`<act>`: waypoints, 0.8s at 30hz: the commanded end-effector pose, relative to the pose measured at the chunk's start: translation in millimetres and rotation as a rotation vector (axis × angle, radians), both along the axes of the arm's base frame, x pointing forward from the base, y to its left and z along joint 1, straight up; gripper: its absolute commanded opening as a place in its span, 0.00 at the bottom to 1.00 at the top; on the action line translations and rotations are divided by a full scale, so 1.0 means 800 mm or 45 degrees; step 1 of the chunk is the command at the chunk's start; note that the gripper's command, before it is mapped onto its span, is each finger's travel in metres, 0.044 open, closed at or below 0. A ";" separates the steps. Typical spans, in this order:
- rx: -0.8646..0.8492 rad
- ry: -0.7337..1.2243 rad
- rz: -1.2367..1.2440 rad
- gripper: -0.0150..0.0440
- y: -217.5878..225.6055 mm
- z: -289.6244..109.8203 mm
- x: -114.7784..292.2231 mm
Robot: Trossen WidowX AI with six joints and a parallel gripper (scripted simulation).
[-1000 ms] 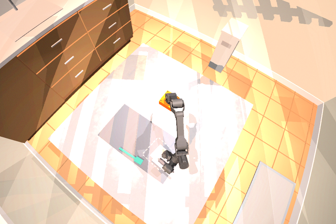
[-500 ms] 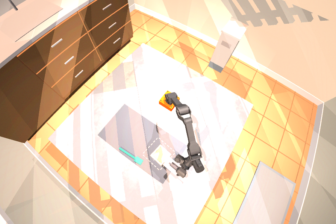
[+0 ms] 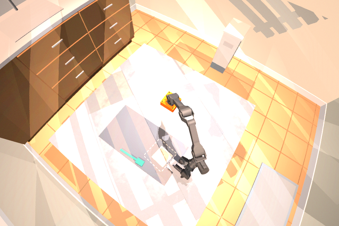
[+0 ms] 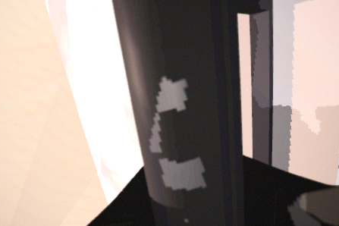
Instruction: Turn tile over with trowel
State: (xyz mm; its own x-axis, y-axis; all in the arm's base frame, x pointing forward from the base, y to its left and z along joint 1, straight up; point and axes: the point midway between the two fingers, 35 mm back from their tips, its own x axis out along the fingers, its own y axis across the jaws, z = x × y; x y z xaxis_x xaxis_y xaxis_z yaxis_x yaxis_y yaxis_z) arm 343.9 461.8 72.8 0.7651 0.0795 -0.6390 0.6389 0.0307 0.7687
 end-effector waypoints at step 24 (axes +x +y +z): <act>0.016 -0.019 -0.011 0.25 0.004 -0.036 0.003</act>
